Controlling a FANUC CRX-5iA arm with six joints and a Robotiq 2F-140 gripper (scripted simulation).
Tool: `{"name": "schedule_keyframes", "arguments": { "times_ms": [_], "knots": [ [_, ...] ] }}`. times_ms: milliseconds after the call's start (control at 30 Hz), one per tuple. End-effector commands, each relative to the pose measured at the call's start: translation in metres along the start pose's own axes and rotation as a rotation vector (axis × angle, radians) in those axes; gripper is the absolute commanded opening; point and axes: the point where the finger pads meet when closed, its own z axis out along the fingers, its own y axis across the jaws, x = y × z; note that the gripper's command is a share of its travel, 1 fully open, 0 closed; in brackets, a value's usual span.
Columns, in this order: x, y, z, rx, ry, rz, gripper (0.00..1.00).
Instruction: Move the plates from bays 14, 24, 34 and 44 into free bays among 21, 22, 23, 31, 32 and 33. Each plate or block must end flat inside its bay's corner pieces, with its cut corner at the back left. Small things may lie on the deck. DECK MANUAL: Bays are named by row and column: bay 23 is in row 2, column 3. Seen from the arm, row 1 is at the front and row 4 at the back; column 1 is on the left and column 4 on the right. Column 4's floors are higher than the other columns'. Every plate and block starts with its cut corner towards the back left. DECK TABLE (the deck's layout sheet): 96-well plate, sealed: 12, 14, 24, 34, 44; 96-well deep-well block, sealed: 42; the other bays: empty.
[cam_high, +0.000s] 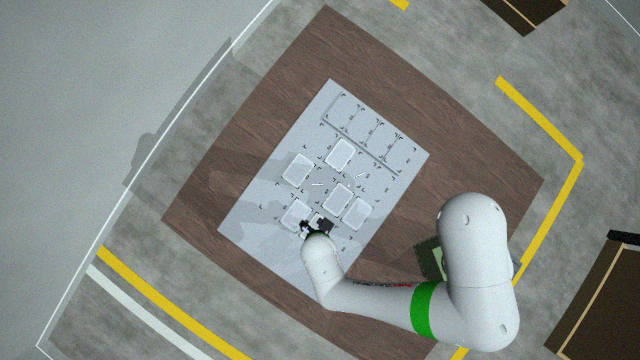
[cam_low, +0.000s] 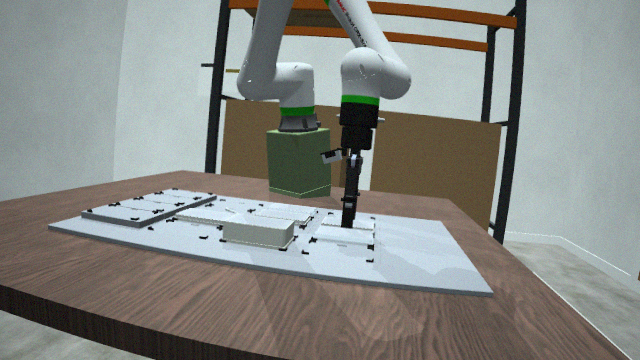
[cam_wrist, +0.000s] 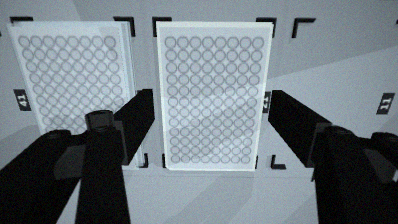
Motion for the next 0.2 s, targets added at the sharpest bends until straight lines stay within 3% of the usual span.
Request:
{"name": "schedule_keyframes", "arguments": {
  "times_ms": [0,167],
  "knots": [
    [-0.0005,-0.0006,-0.0014,0.001,-0.001,0.000,0.70],
    [-0.0005,-0.0006,-0.0014,0.001,-0.001,0.000,0.70]
  ]
}}
